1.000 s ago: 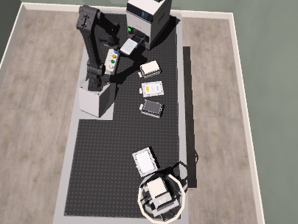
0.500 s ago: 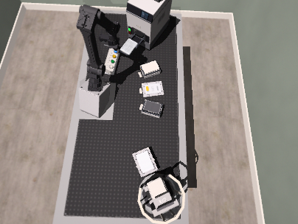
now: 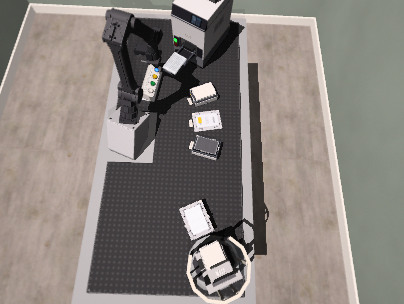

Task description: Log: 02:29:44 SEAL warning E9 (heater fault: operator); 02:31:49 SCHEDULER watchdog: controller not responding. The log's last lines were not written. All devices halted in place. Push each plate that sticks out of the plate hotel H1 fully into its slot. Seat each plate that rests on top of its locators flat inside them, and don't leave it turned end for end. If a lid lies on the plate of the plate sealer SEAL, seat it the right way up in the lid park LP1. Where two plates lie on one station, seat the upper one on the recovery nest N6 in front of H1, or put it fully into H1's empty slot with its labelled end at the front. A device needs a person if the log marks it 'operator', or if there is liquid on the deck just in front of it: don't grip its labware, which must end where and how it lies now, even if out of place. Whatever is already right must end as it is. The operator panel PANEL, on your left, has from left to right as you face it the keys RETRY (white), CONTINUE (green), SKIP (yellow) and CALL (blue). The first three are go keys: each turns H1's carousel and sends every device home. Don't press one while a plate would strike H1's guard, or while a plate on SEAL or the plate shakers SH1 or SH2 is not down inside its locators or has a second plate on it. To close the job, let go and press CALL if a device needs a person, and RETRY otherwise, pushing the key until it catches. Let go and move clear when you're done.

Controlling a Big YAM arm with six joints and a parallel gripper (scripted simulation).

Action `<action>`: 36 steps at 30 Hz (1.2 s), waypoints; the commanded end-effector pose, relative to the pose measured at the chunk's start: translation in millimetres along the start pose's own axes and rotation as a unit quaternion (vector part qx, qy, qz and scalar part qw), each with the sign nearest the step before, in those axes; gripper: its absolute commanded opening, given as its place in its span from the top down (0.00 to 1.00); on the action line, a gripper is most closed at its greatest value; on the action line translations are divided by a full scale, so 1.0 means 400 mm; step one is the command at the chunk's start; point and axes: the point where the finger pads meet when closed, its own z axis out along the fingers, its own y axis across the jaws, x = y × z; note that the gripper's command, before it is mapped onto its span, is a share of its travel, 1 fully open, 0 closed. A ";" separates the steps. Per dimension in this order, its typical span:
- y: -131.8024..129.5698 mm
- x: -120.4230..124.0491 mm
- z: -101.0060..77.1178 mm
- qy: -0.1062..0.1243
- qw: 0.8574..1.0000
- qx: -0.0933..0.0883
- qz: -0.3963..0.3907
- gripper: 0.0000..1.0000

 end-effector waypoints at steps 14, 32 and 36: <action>-0.061 -0.005 -0.128 0.001 0.999 0.033 0.002 1.00; -0.057 -0.005 -0.213 0.001 0.999 0.035 0.002 1.00; -0.034 -0.008 -0.201 0.000 1.000 0.026 0.001 1.00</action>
